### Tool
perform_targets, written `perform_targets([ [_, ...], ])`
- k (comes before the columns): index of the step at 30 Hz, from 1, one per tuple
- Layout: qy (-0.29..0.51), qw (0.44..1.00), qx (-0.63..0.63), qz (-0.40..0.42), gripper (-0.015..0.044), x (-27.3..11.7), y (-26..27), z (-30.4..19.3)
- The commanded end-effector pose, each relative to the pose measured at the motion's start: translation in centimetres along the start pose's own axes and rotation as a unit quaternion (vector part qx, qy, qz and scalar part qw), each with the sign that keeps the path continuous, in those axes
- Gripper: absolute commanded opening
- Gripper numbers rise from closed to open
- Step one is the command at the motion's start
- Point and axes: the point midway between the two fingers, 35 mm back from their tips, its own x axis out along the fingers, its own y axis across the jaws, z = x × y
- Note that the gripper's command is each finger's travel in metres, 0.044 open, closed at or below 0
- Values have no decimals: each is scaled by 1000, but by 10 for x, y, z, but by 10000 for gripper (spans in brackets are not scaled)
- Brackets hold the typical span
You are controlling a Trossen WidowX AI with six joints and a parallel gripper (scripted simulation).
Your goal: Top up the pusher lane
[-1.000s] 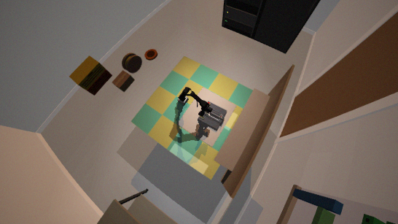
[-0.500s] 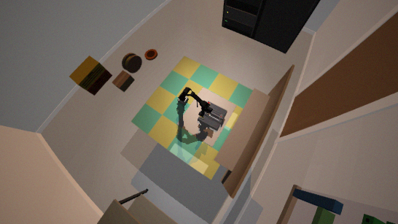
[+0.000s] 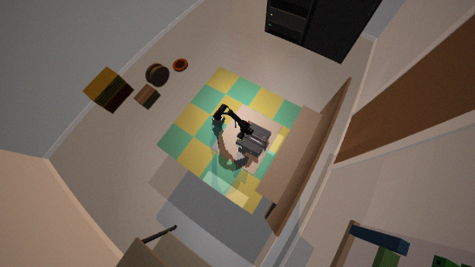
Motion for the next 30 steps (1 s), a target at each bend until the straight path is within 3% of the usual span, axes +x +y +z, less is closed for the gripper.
perform_targets([
  [1,-11,1000,1,-1,0,1,0,5],
  [30,-11,1000,1,-1,0,11,0,4],
])
